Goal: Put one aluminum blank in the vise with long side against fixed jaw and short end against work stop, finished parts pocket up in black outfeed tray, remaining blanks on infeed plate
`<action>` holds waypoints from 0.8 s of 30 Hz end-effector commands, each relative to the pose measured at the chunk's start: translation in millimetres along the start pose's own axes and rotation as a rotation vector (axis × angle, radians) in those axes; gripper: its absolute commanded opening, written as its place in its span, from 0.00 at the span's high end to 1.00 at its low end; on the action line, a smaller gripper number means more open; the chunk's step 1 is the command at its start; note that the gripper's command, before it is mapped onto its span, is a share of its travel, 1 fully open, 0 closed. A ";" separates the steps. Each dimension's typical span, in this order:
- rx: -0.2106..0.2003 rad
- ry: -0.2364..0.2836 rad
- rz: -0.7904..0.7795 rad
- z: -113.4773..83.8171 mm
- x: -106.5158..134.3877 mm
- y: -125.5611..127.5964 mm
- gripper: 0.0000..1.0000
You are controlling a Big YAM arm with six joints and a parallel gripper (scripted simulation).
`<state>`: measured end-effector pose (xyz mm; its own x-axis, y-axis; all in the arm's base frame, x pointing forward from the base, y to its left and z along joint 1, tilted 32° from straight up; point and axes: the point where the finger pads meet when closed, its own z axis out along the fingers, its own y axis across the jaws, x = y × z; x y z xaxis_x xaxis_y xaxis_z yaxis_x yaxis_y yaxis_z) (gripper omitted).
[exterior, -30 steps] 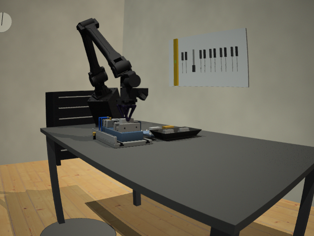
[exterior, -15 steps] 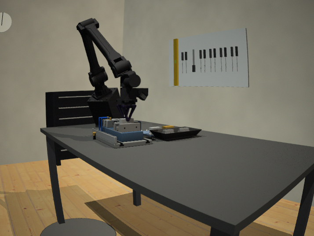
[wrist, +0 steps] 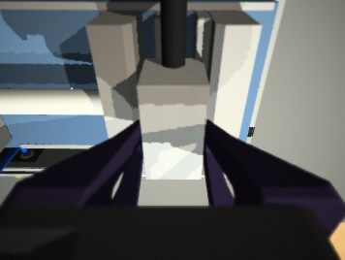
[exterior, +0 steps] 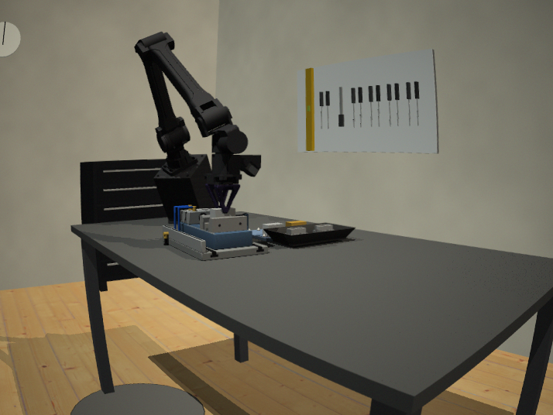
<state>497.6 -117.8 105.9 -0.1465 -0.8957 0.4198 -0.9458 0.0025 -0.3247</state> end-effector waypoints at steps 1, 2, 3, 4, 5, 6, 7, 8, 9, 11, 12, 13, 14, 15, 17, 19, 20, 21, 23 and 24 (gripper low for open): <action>0.003 -0.003 -0.006 0.7 -9.0 -5.6 0.36; 0.003 -0.003 -0.006 0.7 -9.0 -5.6 0.36; 0.002 -0.002 -0.006 0.8 -8.8 -5.6 0.36; 0.002 -0.002 -0.005 0.9 -8.5 -5.5 0.36; 0.002 -0.002 -0.004 1.1 -8.2 -5.4 0.36; 0.002 -0.002 -0.004 1.2 -7.8 -5.4 0.36; 0.001 -0.002 -0.003 1.4 -7.5 -5.3 0.36; 0.001 -0.001 -0.003 1.5 -7.2 -5.2 0.36; 0.001 -0.001 -0.002 1.6 -7.0 -5.2 0.36; 0.001 -0.001 -0.002 1.6 -6.8 -5.1 0.36; 0.001 -0.001 -0.002 1.6 -6.8 -5.1 0.36; 0.001 -0.001 -0.002 1.7 -6.6 -5.1 0.36; 0.000 -0.001 -0.002 1.8 -6.5 -5.1 0.36; 0.000 -0.001 -0.001 1.8 -6.4 -5.0 0.36; 0.000 -0.001 -0.001 1.9 -6.2 -5.0 0.36; 0.000 -0.001 -0.001 1.9 -6.1 -5.0 0.36; 0.000 -0.001 -0.001 2.0 -6.0 -5.0 0.36; 0.000 -0.001 -0.001 2.0 -6.0 -5.0 0.36; 0.000 -0.001 -0.001 2.0 -5.9 -4.9 0.36; 0.000 0.000 0.000 2.0 -5.9 -4.9 0.36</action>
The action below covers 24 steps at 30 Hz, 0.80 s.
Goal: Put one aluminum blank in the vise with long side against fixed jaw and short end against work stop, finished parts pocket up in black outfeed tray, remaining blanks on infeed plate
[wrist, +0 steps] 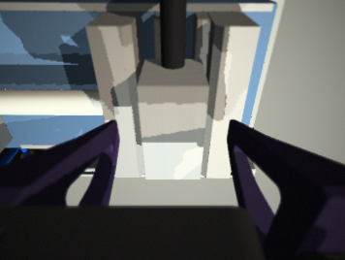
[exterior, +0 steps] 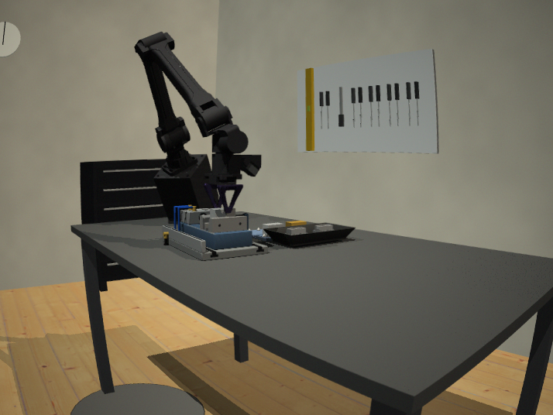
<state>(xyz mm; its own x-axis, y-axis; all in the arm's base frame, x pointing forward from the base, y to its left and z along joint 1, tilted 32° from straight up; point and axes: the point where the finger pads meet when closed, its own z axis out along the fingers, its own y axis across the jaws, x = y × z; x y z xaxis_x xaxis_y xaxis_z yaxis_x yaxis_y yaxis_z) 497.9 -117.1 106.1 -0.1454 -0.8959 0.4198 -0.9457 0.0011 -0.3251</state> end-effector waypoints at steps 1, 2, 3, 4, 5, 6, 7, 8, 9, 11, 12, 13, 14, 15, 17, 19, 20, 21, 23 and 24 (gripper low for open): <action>-0.001 0.000 0.001 2.5 -5.2 -4.6 0.36; -0.001 0.000 0.001 2.5 -5.2 -4.6 0.36; -0.001 0.000 0.001 2.5 -5.2 -4.6 0.36; -0.001 0.000 0.001 2.5 -5.2 -4.6 0.36; -0.001 0.000 0.001 2.5 -5.2 -4.6 0.36; -0.001 0.000 0.001 2.5 -5.2 -4.6 0.36; -0.001 0.000 0.001 2.5 -5.2 -4.6 0.36; -0.001 0.000 0.001 2.5 -5.2 -4.6 0.36; -0.001 0.000 0.001 2.5 -5.1 -4.6 0.36; -0.001 0.000 0.001 2.5 -5.1 -4.6 0.36; -0.001 0.000 0.001 2.5 -5.1 -4.6 0.36; -0.002 0.000 0.001 2.3 -5.2 -4.6 0.36; -0.002 0.000 0.000 2.0 -5.3 -4.5 0.36; -0.002 0.000 0.000 1.3 -5.5 -4.5 0.36; 0.001 -0.001 0.000 -2.1 -5.6 -5.4 0.36; 0.009 -0.001 0.002 -8.3 -4.5 -7.6 0.36; 0.014 -0.001 0.004 -11.8 -3.9 -8.9 0.36; 0.014 -0.001 0.004 -11.8 -3.9 -8.9 0.36; 0.018 0.000 0.005 -15.2 -3.2 -10.2 0.36; 0.023 0.000 0.007 -18.8 -2.6 -11.6 0.36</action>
<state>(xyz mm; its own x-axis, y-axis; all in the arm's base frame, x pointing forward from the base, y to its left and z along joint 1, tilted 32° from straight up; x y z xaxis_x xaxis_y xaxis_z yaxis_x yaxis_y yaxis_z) 496.1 -115.4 105.6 -0.1430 -0.8957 0.4210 -0.9482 0.0021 -0.3176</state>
